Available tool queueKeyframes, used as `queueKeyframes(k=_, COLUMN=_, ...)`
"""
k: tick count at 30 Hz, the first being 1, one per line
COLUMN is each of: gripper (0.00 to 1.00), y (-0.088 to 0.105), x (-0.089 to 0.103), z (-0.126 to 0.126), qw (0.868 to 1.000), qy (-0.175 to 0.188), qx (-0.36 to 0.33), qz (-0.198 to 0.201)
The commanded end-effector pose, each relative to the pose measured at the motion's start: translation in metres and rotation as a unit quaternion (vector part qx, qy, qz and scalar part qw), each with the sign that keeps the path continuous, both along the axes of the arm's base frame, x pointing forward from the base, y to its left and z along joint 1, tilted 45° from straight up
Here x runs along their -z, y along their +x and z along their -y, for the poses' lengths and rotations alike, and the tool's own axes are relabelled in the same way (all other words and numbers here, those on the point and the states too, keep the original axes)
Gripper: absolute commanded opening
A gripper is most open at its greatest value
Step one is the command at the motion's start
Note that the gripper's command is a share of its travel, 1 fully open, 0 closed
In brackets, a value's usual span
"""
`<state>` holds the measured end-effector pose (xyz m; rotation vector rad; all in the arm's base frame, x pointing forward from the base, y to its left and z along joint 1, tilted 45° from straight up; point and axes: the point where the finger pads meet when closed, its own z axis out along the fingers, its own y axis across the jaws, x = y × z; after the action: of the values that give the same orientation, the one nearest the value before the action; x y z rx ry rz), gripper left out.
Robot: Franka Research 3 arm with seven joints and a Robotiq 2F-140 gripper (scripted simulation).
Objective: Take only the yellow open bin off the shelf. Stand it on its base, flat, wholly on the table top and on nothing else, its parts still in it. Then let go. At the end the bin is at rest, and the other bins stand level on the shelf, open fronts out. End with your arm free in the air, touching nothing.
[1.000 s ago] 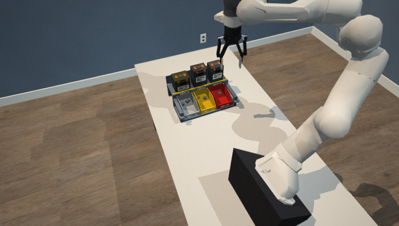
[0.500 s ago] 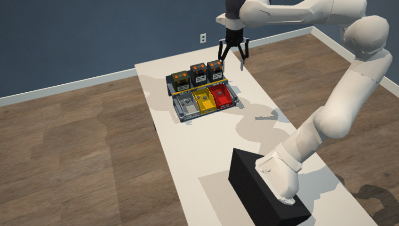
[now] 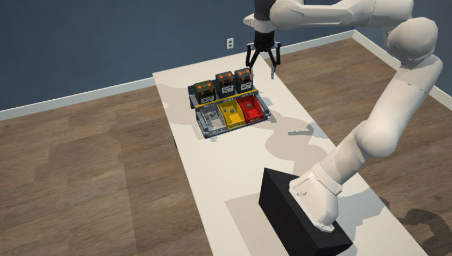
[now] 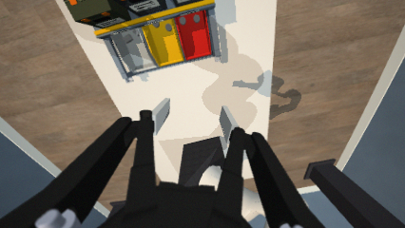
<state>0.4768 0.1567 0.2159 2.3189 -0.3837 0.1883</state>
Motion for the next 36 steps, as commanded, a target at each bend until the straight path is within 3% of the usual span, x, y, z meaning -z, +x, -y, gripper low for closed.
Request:
queueKeyframes(k=1, gripper=0.57, y=0.001, x=0.0, z=0.001, qw=1.0, qy=0.0, qx=0.003, qz=0.002)
queueKeyframes(k=22, gripper=0.57, y=0.007, x=-0.001, z=0.002, qw=1.0, qy=0.0, qx=0.003, qz=0.002)
queueKeyframes(k=27, gripper=0.57, y=-0.009, x=0.047, z=0.008, qw=0.992, qy=-0.016, qx=-0.117, qz=0.048)
queueKeyframes(k=36, gripper=0.57, y=-0.009, x=0.047, z=0.008, qw=0.992, qy=-0.016, qx=-0.117, qz=0.048)
